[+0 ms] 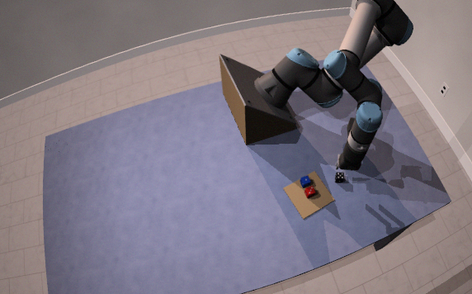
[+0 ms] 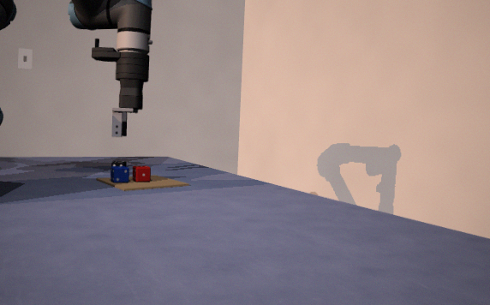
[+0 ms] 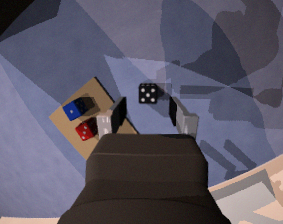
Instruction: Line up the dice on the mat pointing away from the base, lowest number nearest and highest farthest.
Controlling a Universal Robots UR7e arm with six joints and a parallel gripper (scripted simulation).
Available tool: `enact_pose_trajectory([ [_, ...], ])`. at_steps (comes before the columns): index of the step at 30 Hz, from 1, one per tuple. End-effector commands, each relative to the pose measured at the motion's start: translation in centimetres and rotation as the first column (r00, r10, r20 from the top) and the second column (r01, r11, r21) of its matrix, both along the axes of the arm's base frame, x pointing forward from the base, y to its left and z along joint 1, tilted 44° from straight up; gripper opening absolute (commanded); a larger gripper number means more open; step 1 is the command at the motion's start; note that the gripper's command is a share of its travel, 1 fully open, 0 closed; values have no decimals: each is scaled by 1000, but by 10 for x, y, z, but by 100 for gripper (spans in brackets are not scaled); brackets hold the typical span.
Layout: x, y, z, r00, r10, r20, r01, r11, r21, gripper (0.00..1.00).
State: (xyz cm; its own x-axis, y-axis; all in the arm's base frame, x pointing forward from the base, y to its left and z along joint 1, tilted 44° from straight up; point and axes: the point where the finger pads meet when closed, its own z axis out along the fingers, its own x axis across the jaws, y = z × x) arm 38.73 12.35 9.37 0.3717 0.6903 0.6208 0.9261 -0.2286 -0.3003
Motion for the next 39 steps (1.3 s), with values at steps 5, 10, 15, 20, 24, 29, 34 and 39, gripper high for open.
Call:
enact_pose_trajectory([
  [5, 0, 0, 0, 1000, -6, -4, 6, 1000, -1, 100],
  [10, 0, 0, 0, 1000, -6, -4, 6, 1000, -1, 87],
  [15, 0, 0, 0, 1000, -6, -4, 6, 1000, -1, 87],
  [20, 0, 0, 0, 1000, -6, -4, 6, 1000, -1, 87],
  [24, 0, 0, 0, 1000, -6, -4, 6, 1000, -1, 87],
  [29, 0, 0, 0, 1000, -6, -4, 6, 1000, -1, 87],
  [34, 0, 0, 0, 1000, -6, -4, 6, 1000, -1, 87],
  [39, 0, 0, 0, 1000, -6, -4, 6, 1000, -1, 87],
])
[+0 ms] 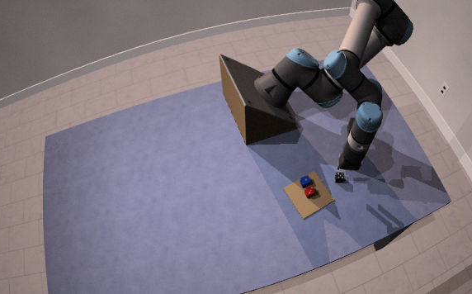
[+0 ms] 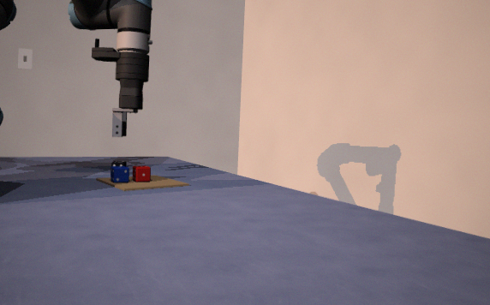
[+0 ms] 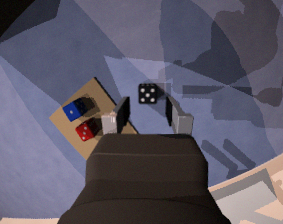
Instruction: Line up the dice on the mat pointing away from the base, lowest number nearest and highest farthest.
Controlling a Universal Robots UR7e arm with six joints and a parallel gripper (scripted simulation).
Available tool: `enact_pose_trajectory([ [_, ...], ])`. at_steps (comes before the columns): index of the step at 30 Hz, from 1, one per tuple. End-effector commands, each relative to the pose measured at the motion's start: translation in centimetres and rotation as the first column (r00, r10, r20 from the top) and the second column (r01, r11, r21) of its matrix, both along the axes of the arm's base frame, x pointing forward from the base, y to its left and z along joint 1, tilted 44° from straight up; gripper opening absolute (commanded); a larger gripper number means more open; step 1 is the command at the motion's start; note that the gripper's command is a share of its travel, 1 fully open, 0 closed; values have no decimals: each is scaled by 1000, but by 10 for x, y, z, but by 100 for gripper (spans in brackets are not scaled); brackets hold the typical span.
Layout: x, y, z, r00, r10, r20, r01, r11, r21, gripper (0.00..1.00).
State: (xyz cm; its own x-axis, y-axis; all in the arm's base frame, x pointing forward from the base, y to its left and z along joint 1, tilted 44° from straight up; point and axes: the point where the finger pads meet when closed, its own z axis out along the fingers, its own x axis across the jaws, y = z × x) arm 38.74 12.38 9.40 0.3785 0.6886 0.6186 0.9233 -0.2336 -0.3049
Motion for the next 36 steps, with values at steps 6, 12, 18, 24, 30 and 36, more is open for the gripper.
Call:
enact_pose_trajectory([
  [6, 0, 0, 0, 1000, 0, 1, 0, 1000, 0, 87],
  [12, 0, 1, -1, 1000, 0, 1, 0, 1000, 0, 87],
  [18, 0, 3, -3, 1000, 0, 0, 0, 1000, -1, 87],
  [24, 0, 7, -8, 1000, 0, 0, 0, 1000, -1, 87],
  [30, -1, 13, -15, 1000, 0, 0, 0, 1000, -1, 87],
  [36, -1, 18, -20, 1000, 0, 0, 0, 1000, -1, 87],
])
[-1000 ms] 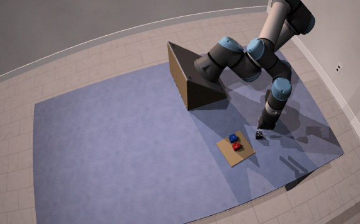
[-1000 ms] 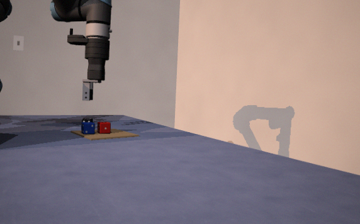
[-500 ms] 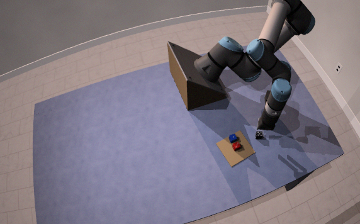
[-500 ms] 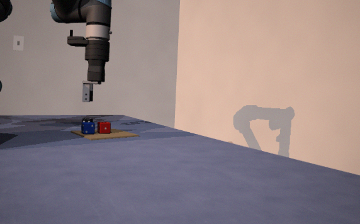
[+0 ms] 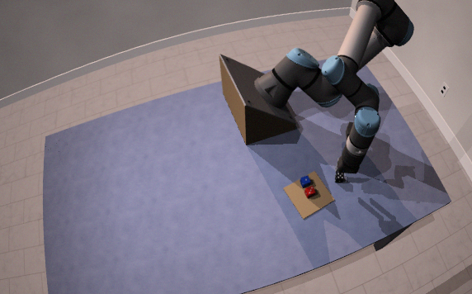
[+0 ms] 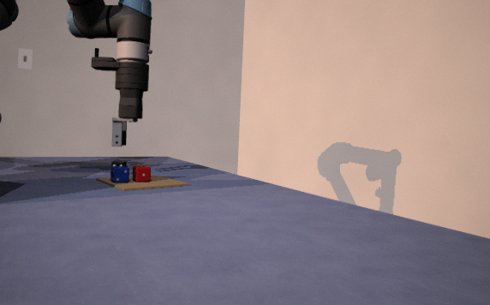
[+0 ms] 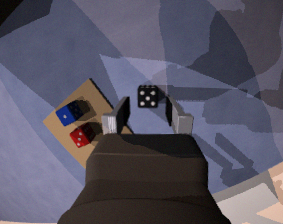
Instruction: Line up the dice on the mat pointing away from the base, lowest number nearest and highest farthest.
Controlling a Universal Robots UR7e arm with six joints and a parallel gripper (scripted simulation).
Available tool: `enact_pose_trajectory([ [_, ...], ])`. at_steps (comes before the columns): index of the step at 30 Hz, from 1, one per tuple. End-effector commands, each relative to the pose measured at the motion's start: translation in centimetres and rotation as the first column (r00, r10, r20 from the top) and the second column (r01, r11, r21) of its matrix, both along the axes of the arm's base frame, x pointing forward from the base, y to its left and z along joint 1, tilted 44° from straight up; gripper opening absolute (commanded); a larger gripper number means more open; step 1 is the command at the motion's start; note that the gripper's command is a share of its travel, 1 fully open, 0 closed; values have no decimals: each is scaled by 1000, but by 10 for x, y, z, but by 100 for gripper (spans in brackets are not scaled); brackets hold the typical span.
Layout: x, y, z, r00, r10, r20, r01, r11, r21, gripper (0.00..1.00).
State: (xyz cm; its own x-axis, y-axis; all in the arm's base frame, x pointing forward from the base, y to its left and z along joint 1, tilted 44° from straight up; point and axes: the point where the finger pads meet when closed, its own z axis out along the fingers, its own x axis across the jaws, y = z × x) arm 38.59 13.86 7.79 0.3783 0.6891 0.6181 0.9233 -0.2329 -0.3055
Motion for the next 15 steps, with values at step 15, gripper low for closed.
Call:
enact_pose_trajectory([
  [15, -1, 15, -17, 1000, -1, 1, 1, 1000, 0, 87],
])
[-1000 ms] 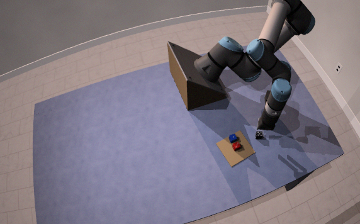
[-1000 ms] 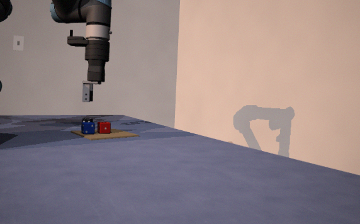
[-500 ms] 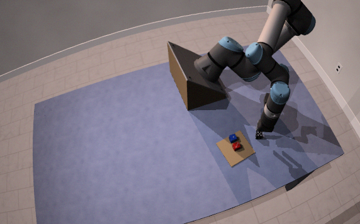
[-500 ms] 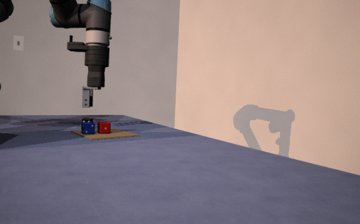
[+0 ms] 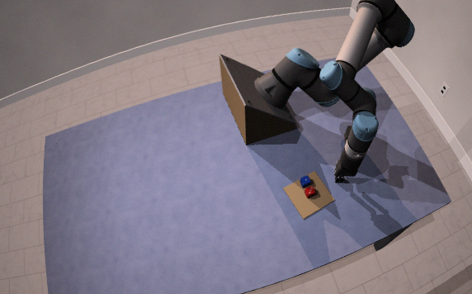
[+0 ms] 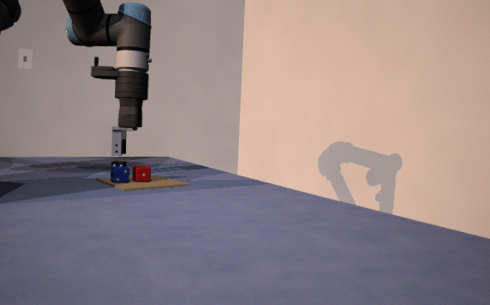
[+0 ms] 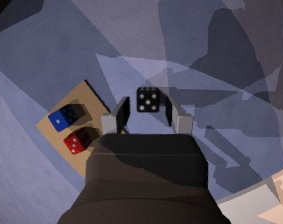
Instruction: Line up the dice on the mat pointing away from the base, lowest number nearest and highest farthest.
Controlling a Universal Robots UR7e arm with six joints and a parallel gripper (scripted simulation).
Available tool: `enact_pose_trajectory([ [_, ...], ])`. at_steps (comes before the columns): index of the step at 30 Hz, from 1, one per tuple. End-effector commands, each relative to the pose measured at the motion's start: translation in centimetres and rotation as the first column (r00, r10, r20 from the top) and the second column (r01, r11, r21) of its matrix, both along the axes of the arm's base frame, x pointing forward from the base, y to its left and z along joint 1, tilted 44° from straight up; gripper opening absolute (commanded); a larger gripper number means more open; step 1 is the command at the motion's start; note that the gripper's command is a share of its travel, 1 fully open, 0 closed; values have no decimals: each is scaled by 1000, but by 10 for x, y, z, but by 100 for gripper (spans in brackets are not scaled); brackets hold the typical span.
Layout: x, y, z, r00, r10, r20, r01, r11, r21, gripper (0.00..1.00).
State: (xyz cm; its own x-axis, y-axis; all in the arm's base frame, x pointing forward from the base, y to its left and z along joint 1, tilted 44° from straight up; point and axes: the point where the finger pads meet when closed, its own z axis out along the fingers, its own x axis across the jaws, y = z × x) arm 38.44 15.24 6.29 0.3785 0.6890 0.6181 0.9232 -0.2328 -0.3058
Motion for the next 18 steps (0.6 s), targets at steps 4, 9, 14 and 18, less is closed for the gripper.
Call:
enact_pose_trajectory([
  [4, 0, 4, -4, 1000, -1, 1, 1, 1000, 0, 87],
  [9, 0, 6, -6, 1000, -1, 1, 1, 1000, 0, 87],
  [14, 0, 6, -7, 1000, -1, 1, 1, 1000, 0, 87],
  [18, 0, 6, -7, 1000, -1, 1, 1, 1000, 0, 87],
])
